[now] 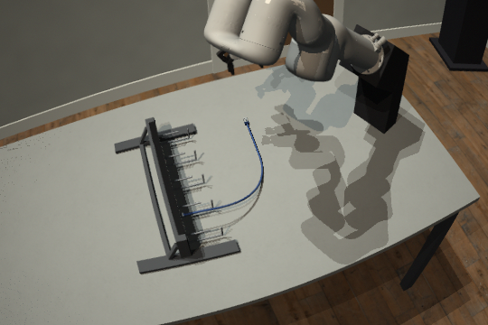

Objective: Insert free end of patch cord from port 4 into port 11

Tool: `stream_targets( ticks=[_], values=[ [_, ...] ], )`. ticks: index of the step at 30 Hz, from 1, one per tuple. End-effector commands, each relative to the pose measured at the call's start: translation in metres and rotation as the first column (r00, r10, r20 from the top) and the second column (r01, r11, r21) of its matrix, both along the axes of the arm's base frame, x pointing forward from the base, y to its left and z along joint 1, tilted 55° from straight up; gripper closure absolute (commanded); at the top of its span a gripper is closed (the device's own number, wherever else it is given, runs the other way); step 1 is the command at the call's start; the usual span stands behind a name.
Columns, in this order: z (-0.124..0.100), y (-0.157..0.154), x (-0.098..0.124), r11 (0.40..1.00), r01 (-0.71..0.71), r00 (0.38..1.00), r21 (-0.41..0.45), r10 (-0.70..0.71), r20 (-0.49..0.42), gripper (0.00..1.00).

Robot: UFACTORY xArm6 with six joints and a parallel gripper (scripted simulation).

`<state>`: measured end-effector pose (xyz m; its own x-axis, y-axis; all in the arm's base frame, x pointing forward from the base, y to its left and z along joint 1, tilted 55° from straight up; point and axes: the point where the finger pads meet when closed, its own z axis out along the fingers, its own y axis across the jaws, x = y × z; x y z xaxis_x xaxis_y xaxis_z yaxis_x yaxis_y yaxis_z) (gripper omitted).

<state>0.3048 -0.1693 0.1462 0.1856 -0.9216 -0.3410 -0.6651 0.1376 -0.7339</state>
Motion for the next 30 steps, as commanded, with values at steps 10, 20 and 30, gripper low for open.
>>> stream_targets(
  ticks=[10,20,30],
  values=[
    [0.0003,-0.0115,-0.0008,0.997,0.071,0.997,0.035,-0.071,0.002,1.0],
    [0.0002,-0.0115,-0.0009,0.997,0.071,0.997,0.035,-0.072,0.002,1.0],
    [0.0003,-0.0115,-0.0009,0.997,0.071,0.997,0.035,-0.071,0.002,1.0]
  ],
)
